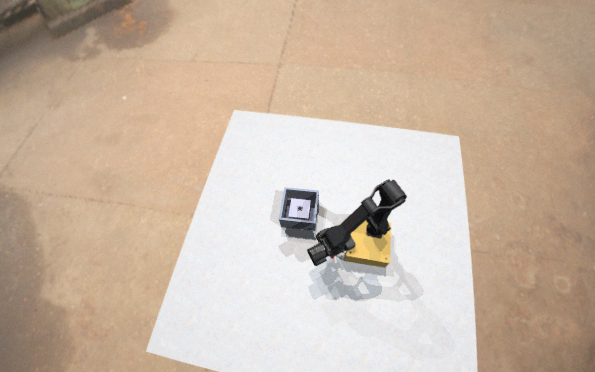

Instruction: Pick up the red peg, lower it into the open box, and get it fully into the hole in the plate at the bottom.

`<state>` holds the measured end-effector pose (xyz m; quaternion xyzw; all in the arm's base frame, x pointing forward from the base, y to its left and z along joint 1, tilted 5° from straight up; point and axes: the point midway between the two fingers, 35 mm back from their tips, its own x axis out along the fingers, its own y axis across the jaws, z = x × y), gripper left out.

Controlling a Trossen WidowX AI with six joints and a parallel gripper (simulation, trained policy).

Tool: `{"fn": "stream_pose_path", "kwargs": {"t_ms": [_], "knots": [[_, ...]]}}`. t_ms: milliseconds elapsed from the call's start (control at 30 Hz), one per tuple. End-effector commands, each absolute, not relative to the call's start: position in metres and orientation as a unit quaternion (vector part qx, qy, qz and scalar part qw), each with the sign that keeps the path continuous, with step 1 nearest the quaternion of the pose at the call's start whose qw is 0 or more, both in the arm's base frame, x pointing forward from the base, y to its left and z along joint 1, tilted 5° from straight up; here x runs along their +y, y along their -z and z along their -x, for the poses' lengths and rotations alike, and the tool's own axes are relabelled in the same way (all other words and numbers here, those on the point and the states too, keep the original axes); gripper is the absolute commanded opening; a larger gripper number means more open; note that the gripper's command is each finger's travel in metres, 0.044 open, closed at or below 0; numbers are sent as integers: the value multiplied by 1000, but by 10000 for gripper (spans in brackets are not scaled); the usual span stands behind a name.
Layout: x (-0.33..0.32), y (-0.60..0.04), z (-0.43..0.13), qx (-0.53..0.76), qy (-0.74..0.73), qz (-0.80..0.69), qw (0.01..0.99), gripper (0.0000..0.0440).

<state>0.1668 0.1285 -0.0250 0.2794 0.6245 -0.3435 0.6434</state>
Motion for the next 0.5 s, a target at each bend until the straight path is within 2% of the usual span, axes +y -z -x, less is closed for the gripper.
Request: {"fn": "stream_pose_path", "kwargs": {"t_ms": [0, 300, 467], "knots": [[125, 32, -158, 635, 354, -274, 630, 234], [126, 31, -162, 652, 354, -279, 610, 5], [124, 18, -172, 638, 339, -271, 636, 0]]}}
